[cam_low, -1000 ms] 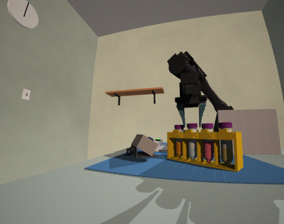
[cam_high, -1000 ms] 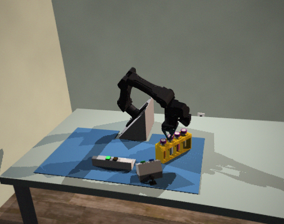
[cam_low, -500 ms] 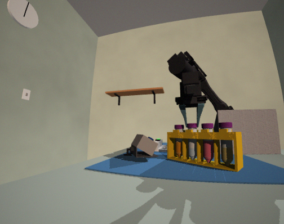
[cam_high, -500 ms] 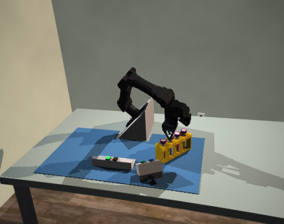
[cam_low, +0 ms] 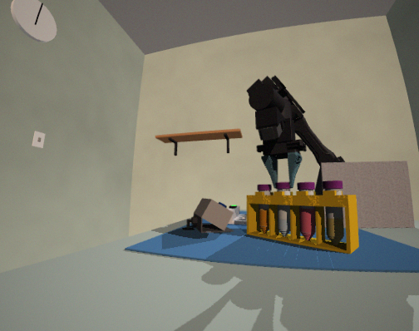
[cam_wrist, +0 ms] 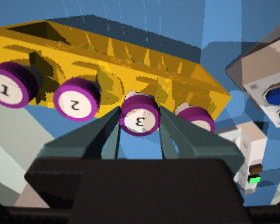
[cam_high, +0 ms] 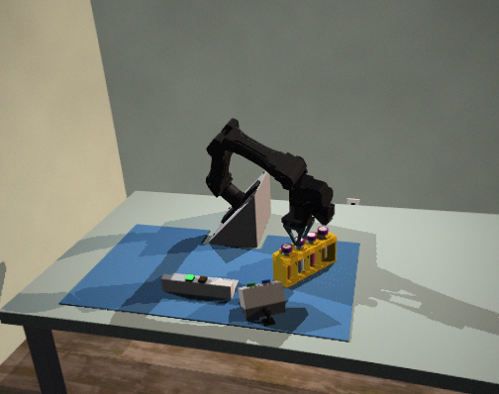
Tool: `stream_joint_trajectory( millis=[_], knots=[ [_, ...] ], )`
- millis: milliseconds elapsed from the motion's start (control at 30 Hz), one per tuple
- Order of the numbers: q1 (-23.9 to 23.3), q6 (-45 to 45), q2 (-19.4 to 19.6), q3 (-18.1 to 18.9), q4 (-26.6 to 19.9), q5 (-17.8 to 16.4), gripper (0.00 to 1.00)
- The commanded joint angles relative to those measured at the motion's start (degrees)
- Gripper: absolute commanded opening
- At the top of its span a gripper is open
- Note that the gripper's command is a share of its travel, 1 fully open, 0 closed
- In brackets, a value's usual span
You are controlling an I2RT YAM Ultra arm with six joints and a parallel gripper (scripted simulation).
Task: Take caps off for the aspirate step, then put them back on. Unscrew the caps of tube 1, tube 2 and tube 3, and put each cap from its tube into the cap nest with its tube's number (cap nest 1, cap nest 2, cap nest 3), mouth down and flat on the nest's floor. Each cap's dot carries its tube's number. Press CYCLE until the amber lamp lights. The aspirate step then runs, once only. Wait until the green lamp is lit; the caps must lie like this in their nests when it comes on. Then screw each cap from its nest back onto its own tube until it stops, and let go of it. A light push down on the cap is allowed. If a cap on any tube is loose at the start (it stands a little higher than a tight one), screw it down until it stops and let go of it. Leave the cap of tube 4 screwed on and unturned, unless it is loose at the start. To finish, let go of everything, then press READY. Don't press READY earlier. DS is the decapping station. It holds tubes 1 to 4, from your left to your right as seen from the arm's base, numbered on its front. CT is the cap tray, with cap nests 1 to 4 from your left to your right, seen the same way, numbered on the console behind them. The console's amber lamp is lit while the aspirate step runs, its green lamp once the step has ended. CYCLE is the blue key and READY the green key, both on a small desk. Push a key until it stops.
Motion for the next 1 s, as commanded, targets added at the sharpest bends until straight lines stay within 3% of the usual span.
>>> stream_joint_trajectory(
  millis=[0, 100, 433, 700, 733, 967],
  knots=[
    [0.4, 9.5, -0.5, 0.3, 0.2, 0.0, 0.00],
    [0.4, 11.4, -0.5, 0.3, 0.2, 0.0, 0.00],
    [0.3, 29.7, -0.5, 0.2, 0.3, 0.0, 0.00],
    [0.3, 29.7, -0.5, 0.2, 0.3, 0.0, 0.00],
    [0.3, 29.7, -0.5, 0.2, 0.3, 0.0, 0.49],
    [0.3, 29.7, -0.5, 0.2, 0.3, 0.0, 0.49]
  ],
)
